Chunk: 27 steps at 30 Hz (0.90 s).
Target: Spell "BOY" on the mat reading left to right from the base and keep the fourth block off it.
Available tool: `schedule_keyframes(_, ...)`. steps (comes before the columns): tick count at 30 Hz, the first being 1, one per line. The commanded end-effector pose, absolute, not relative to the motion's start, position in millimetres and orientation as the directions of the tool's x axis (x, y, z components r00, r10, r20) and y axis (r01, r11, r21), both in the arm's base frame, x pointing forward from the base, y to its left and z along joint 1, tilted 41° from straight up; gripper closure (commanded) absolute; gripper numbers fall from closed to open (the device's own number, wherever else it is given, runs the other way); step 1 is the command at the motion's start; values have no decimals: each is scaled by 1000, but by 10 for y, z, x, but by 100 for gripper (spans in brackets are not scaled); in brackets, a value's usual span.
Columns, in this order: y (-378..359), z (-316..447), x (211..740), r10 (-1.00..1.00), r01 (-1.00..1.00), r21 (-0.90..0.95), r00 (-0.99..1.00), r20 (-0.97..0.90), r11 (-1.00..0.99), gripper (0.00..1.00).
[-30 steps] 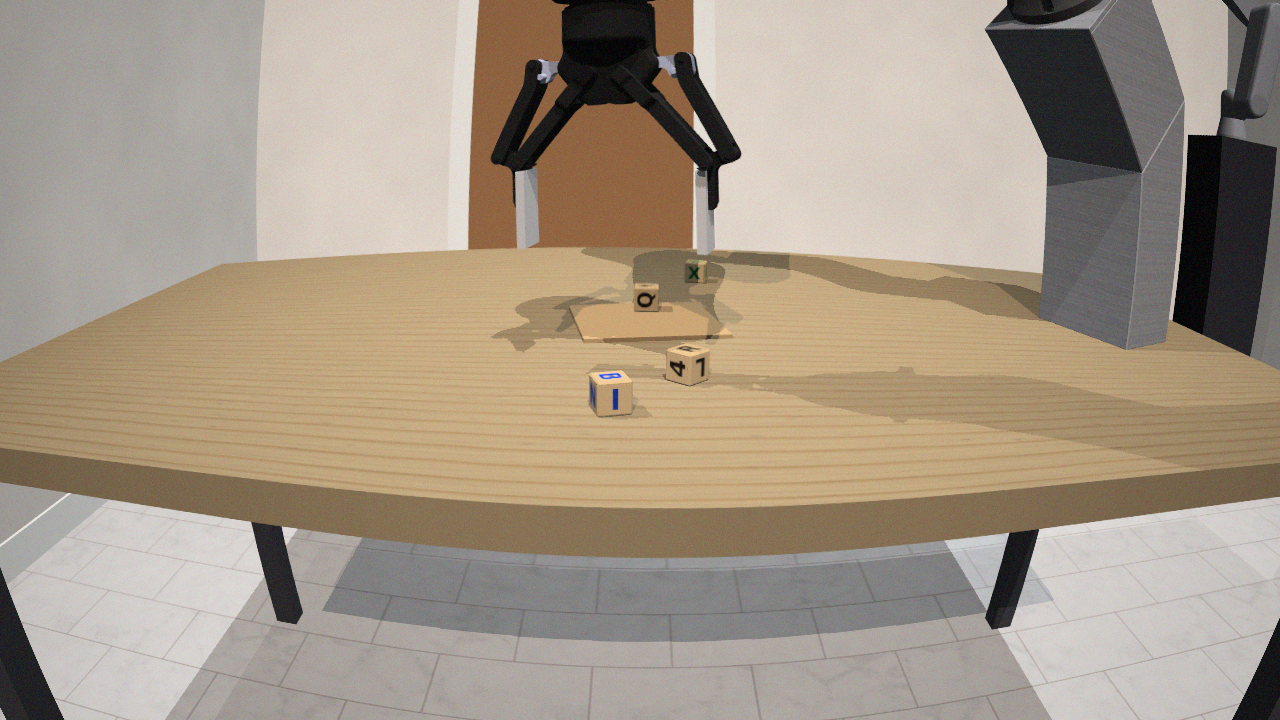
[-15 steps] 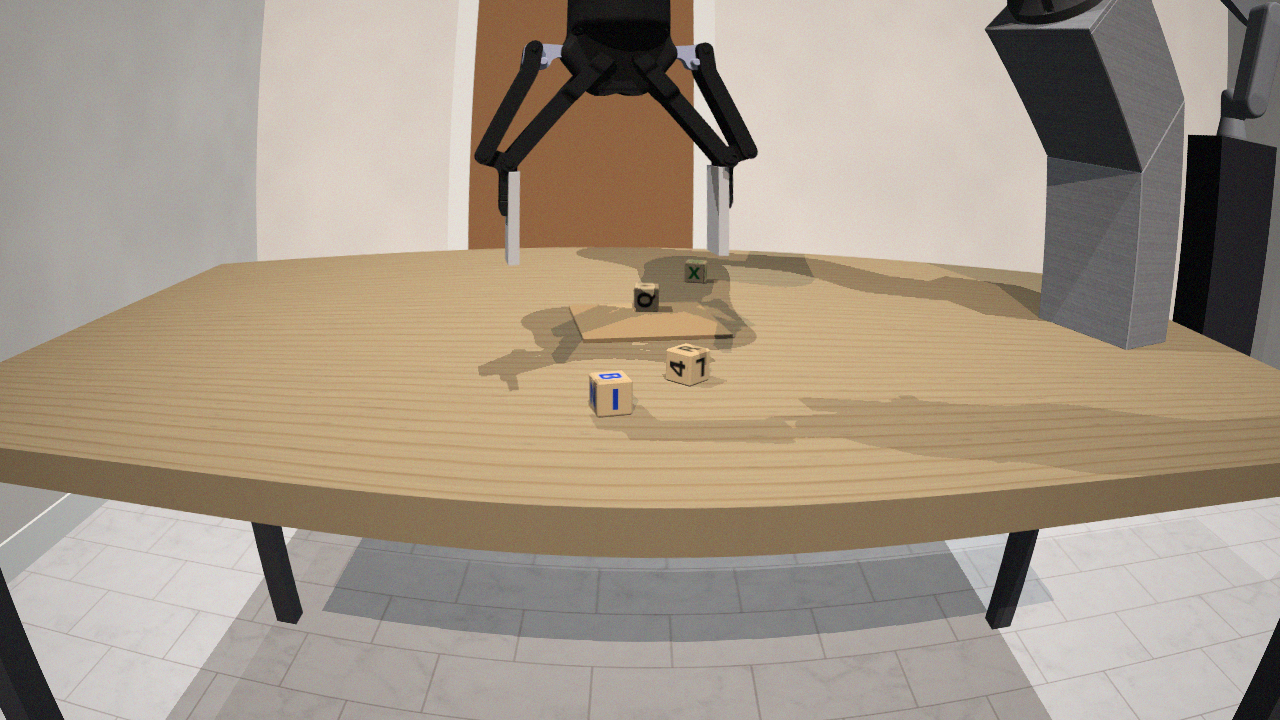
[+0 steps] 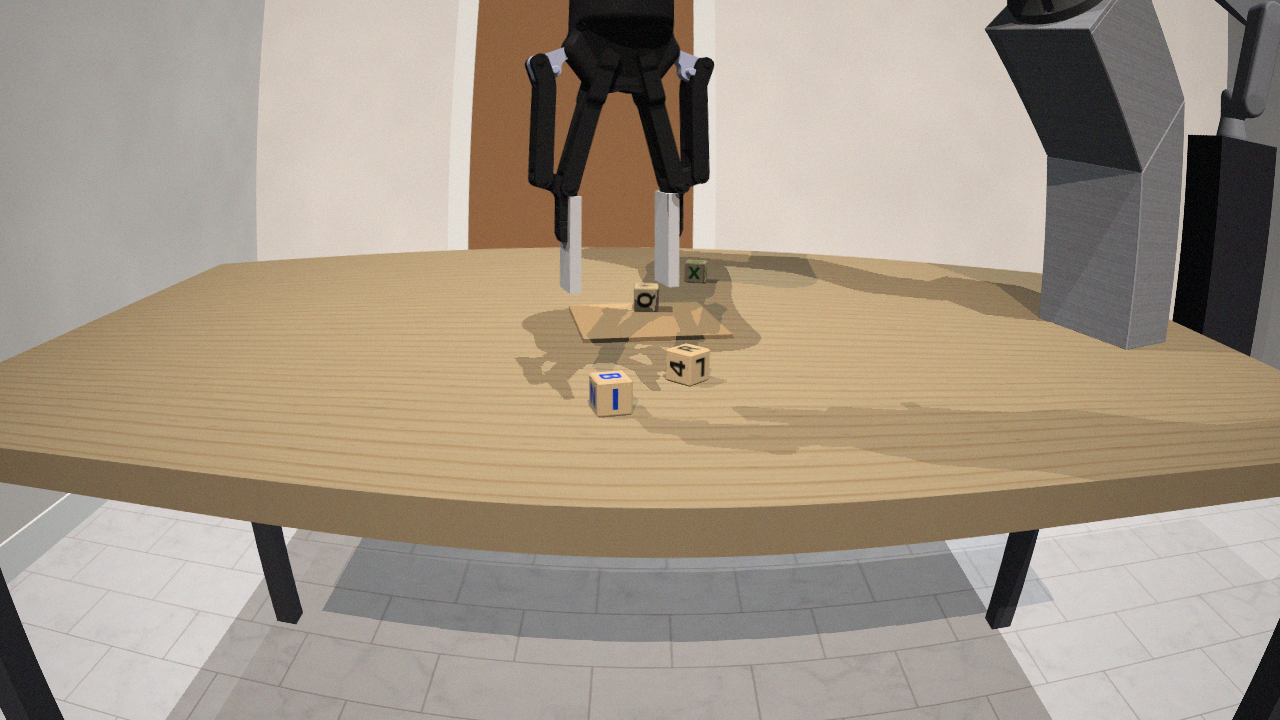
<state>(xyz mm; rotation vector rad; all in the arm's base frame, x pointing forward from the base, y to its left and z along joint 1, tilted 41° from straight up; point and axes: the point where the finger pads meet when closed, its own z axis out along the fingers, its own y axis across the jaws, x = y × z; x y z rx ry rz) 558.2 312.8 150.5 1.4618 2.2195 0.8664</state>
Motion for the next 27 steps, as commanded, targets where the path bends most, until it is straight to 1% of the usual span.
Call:
schedule_keyframes(1, 3128, 1507, 5582, 911, 700, 655, -410, 45, 283, 63)
schedule_keyframes(27, 3129, 1506, 5583, 911, 700, 655, -410, 45, 283, 63)
